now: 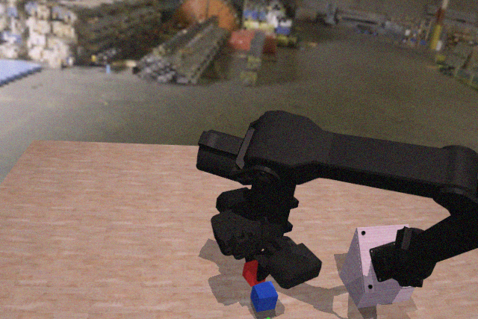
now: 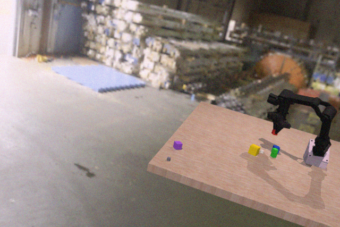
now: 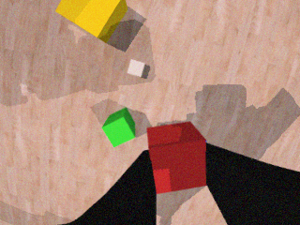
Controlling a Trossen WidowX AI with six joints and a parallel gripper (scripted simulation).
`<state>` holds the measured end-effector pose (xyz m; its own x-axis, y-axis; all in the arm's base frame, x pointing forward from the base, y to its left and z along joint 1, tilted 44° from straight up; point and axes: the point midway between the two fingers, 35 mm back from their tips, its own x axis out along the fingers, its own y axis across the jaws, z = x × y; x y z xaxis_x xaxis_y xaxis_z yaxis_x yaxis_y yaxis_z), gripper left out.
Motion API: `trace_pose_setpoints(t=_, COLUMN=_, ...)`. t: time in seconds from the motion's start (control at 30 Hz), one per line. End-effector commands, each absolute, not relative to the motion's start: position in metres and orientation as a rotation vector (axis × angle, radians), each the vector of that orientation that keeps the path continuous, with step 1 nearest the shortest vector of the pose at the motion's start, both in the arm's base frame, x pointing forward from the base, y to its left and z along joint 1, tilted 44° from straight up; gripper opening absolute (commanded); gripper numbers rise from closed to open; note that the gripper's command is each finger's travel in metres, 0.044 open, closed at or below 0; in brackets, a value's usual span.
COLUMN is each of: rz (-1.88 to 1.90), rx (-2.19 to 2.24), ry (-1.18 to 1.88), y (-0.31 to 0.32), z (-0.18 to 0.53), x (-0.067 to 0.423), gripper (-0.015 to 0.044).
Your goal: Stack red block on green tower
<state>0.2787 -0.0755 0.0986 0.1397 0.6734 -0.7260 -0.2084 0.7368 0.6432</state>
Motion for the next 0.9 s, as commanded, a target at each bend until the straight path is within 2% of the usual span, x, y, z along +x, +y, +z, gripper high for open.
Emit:
trace_pose_setpoints(t=0.0, rz=0.673, rx=0.449, ry=1.283, y=-0.061, z=0.105, x=0.27, gripper=0.0)
trace_pose_setpoints(t=0.27, rz=0.676, rx=0.452, ry=1.283, y=-0.039, z=0.116, x=0.254, gripper=0.0)
trace_pose_setpoints(t=0.87, rz=0.677, rx=0.452, ry=1.281, y=-0.007, z=0.083, x=0.261, gripper=0.0)
